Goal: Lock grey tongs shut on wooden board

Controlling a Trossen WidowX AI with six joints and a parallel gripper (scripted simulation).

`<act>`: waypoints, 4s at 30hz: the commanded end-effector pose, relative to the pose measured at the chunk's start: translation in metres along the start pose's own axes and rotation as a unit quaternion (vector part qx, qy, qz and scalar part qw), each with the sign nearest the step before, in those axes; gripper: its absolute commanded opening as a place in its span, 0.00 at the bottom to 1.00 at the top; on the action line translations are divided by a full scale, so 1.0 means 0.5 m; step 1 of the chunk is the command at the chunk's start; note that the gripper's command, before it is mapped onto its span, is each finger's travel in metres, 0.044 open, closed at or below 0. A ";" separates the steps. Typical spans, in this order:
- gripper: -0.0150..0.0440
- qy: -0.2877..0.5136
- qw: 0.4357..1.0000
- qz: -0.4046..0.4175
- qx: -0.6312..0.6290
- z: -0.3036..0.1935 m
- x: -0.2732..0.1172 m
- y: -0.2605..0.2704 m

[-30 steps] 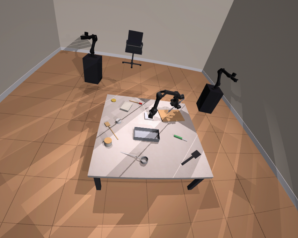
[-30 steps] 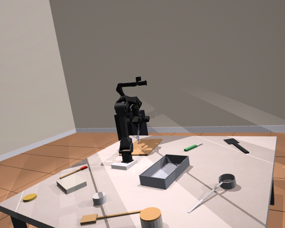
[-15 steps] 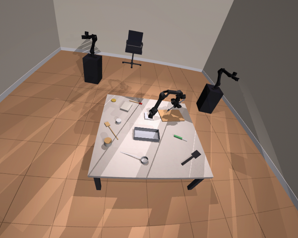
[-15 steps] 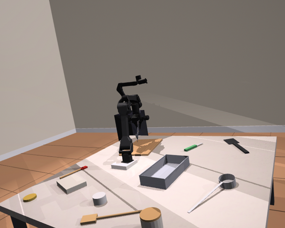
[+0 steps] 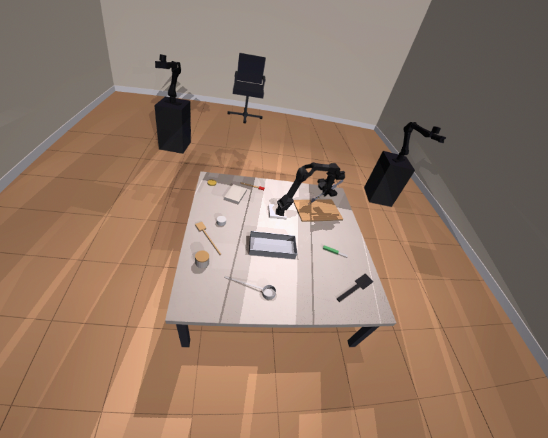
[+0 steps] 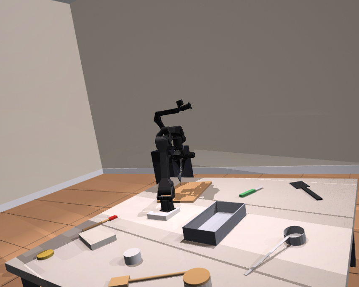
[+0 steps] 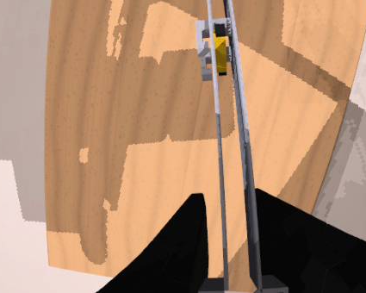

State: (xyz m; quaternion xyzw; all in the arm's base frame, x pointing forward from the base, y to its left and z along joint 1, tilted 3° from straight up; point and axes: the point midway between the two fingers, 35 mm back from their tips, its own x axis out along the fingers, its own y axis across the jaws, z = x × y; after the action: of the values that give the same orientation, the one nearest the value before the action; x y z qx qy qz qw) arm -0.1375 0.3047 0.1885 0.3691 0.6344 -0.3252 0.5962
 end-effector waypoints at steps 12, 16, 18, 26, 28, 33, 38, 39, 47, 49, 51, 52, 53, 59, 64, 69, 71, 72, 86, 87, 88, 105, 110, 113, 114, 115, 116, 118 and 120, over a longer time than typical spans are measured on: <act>0.00 -0.002 1.000 0.002 -0.003 -0.006 0.049 0.002; 0.00 -0.002 1.000 0.002 -0.003 -0.007 0.062 0.003; 0.00 -0.002 1.000 0.002 -0.003 -0.008 0.069 0.003; 0.00 -0.002 1.000 0.002 -0.003 -0.009 0.095 0.003; 0.00 -0.002 1.000 0.002 -0.003 -0.009 0.101 0.003; 0.00 -0.002 1.000 0.002 -0.002 -0.009 0.118 0.003; 0.00 -0.002 1.000 0.002 -0.002 -0.008 0.134 0.003; 0.00 -0.002 1.000 0.002 -0.002 -0.008 0.137 0.003; 0.00 -0.002 1.000 0.002 -0.002 -0.006 0.164 0.003; 0.00 -0.002 1.000 0.002 -0.002 -0.005 0.170 0.003; 0.00 -0.002 1.000 0.002 -0.002 -0.004 0.176 0.003; 0.00 -0.002 1.000 0.002 -0.002 -0.004 0.180 0.003; 0.00 -0.002 1.000 0.002 -0.002 -0.003 0.183 0.003; 0.00 -0.002 1.000 0.002 -0.002 0.000 0.202 0.002; 0.00 -0.002 1.000 0.002 -0.002 0.003 0.217 0.002; 0.00 -0.002 1.000 0.002 -0.002 0.003 0.219 0.002; 0.04 -0.002 1.000 0.000 0.000 0.003 0.217 0.001; 0.09 -0.002 1.000 0.000 0.000 0.003 0.217 0.001; 0.71 -0.002 1.000 0.000 0.000 0.003 0.217 0.001; 0.76 -0.002 1.000 0.000 0.000 0.003 0.217 0.001; 0.80 -0.002 1.000 0.000 0.000 0.003 0.217 0.001; 1.00 -0.006 1.000 0.000 -0.004 0.140 0.078 -0.044; 1.00 -0.008 1.000 -0.001 -0.003 0.257 0.007 -0.065; 1.00 -0.009 1.000 -0.001 -0.002 0.292 -0.008 -0.070; 1.00 -0.009 1.000 -0.001 -0.002 0.292 -0.008 -0.070; 1.00 -0.009 1.000 -0.001 -0.002 0.292 -0.008 -0.070; 1.00 -0.009 1.000 -0.001 -0.002 0.292 -0.008 -0.070; 1.00 -0.009 1.000 -0.001 -0.002 0.292 -0.008 -0.070; 1.00 -0.006 1.000 -0.001 -0.003 0.290 -0.019 -0.070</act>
State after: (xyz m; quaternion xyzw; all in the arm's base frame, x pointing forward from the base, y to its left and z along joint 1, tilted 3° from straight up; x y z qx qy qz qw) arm -0.0940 0.1646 0.1815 0.3621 0.6332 -0.3262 0.6013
